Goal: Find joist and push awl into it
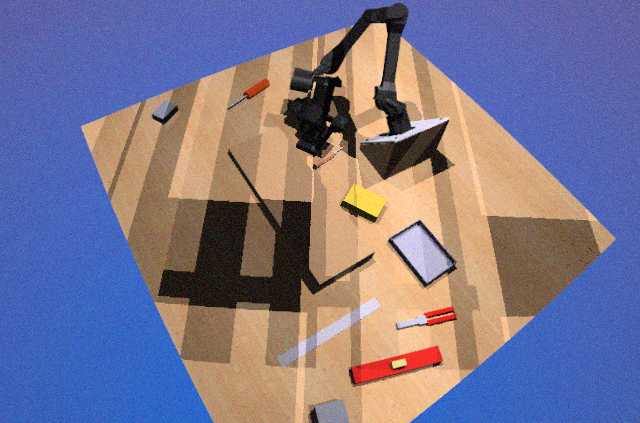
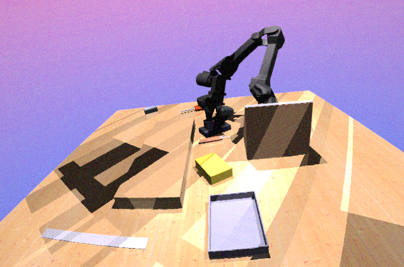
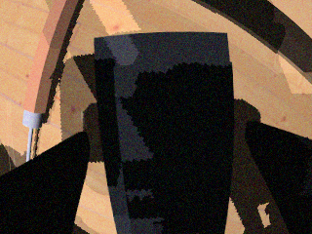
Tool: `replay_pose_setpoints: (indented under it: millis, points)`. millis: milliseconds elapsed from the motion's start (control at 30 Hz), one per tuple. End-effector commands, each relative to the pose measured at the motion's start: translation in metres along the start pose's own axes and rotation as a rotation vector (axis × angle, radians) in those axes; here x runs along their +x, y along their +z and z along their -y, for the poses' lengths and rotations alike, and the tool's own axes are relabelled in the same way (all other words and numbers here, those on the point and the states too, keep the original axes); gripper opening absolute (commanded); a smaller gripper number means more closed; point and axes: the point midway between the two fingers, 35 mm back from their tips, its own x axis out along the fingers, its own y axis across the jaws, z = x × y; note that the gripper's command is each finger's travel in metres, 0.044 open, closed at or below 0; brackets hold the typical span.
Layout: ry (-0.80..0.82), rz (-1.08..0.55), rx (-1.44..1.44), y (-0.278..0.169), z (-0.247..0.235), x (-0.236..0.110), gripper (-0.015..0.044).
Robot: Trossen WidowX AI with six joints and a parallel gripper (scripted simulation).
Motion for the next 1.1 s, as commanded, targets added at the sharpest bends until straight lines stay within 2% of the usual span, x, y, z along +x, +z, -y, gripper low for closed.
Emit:
replay_pose_setpoints:
  millis: [0, 833, 1033, 1067]
  points:
    - [0.001, 0.005, -0.006, 0.001, -0.001, 0.001, 0.0335]
    - [0.001, 0.005, -0.006, 0.001, -0.001, 0.001, 0.0168]
    - [0.010, 0.008, -0.003, 0.007, 0.000, -0.010, 0.0011]
    - [0.013, 0.009, -0.003, 0.009, 0.000, -0.014, 0.0000]
